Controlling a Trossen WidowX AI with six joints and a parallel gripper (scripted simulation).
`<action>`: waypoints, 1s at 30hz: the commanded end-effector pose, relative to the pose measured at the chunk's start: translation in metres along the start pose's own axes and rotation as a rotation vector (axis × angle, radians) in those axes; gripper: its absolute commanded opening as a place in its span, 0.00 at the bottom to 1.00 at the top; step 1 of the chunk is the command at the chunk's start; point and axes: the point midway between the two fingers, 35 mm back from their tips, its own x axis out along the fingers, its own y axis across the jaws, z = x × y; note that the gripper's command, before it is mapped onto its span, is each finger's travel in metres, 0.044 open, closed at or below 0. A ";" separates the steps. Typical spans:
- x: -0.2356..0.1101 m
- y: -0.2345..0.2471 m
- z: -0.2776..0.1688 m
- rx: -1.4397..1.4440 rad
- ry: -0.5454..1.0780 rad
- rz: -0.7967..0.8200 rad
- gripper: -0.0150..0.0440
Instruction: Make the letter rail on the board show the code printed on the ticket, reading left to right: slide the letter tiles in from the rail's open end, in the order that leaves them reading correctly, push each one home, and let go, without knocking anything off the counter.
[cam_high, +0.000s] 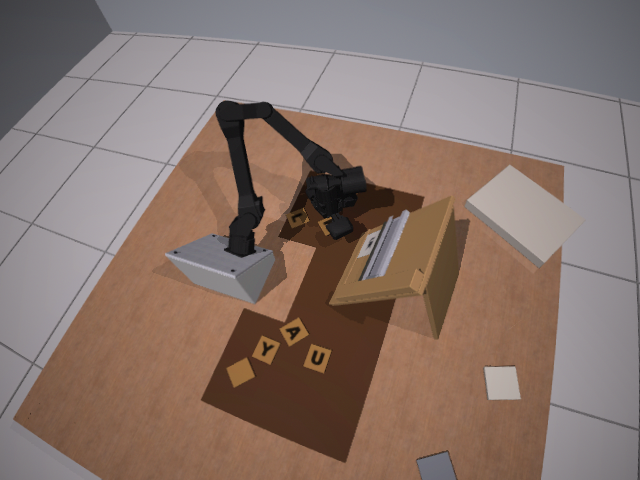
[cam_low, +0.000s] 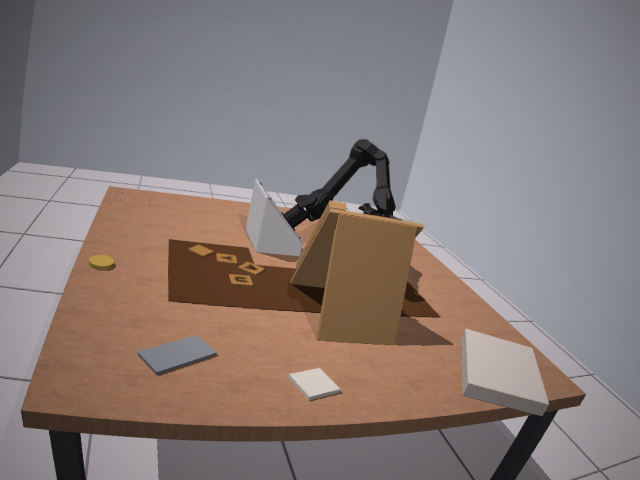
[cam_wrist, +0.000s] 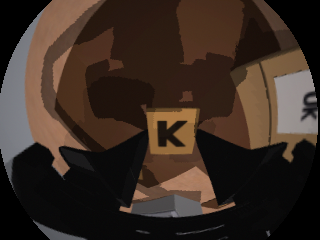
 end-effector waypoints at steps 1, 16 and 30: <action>-0.003 0.000 0.000 -0.005 -0.002 0.002 0.25; -0.011 -0.001 -0.002 -0.005 -0.002 0.002 0.25; -0.018 -0.002 -0.003 -0.005 -0.002 0.002 0.25</action>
